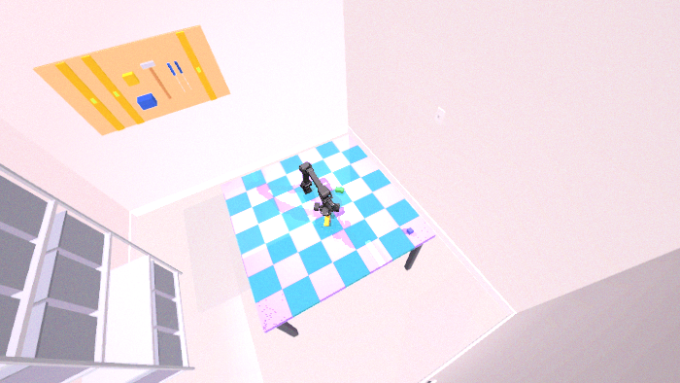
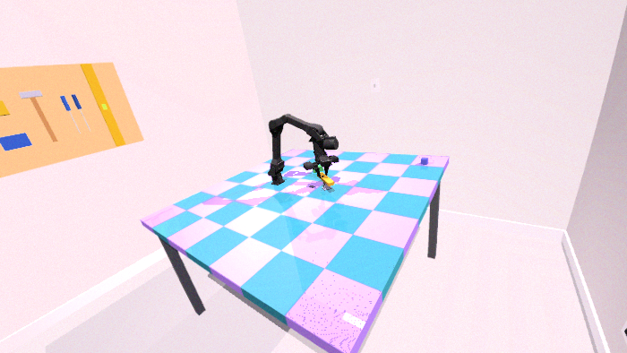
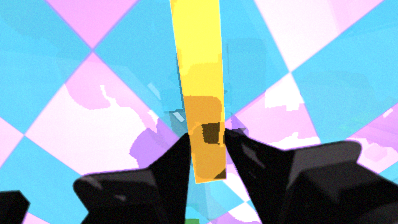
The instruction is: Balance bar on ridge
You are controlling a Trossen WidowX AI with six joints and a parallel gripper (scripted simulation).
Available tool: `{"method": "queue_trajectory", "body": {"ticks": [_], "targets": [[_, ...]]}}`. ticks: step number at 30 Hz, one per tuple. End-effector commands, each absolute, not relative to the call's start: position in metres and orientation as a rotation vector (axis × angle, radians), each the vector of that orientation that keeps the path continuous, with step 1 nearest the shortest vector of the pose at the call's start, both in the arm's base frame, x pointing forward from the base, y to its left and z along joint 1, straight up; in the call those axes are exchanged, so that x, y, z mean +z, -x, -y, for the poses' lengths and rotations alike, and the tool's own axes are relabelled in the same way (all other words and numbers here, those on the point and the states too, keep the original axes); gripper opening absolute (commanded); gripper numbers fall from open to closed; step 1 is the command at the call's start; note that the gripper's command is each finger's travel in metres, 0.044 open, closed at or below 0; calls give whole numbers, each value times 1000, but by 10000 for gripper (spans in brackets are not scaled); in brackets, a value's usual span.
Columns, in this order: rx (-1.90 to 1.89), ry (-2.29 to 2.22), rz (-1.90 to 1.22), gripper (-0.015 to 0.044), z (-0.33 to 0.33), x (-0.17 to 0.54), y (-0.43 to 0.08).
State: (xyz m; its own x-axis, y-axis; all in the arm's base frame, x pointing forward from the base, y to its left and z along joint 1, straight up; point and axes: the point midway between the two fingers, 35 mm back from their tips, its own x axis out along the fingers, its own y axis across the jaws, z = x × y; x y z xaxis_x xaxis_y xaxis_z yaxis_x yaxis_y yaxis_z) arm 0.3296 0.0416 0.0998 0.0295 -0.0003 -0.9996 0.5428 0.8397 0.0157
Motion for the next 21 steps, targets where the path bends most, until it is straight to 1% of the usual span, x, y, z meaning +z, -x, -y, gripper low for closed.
{"method": "queue_trajectory", "body": {"ticks": [1, 21], "targets": [[-438, -456, -1497, 0, -42, 99, -330], [-438, -456, -1497, 0, -42, 97, -330]]}}
